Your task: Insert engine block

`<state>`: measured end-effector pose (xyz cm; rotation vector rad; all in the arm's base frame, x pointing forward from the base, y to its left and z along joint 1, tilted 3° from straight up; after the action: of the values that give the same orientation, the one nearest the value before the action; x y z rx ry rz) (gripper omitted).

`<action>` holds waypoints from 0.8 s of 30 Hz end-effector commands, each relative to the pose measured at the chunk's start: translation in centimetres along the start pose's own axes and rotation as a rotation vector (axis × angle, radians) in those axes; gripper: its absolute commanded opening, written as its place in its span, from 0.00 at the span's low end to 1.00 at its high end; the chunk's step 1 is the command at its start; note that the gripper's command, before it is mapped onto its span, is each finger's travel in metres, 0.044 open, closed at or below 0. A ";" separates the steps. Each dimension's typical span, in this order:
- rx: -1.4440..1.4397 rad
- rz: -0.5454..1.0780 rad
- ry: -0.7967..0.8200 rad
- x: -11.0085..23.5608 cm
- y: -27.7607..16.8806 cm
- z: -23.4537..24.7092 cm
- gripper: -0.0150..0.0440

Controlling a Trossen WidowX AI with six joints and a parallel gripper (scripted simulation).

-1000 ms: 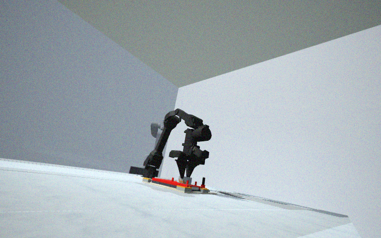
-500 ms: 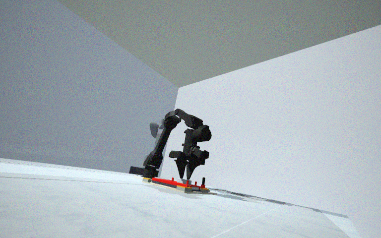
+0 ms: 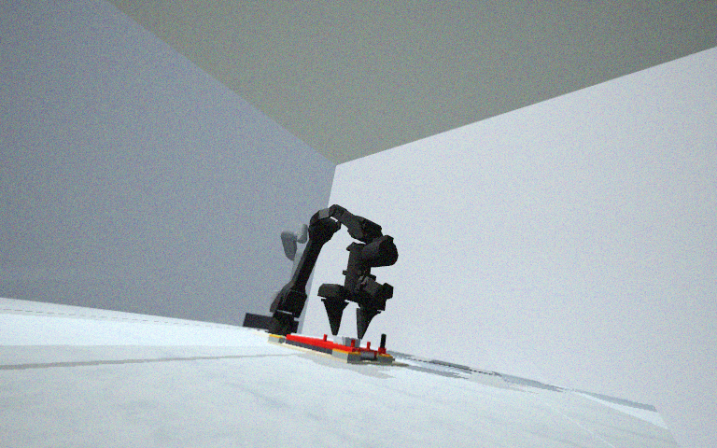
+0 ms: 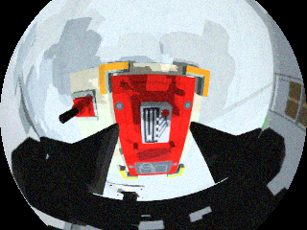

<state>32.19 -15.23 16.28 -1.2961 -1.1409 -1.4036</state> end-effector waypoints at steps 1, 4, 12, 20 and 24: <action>0.000 0.000 -0.001 0.0 0.0 0.0 1.00; 0.000 0.000 -0.001 0.0 0.0 0.0 1.00; 0.000 0.000 0.003 1.3 -0.1 -0.1 1.00; 0.000 0.000 0.003 1.3 -0.1 -0.1 1.00; 0.000 0.000 0.003 1.3 -0.1 -0.1 0.82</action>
<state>31.97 -15.30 17.35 -1.2997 -1.1356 -1.4038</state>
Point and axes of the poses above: the point midway between the two fingers, 35 mm back from their tips, its own x axis back along the fingers, its own z axis across the jaws, y = z × x, the point moved 8 cm from there along x, back along the fingers, and after that the axes turned 1 degree about -x, right-handed, at the moved point
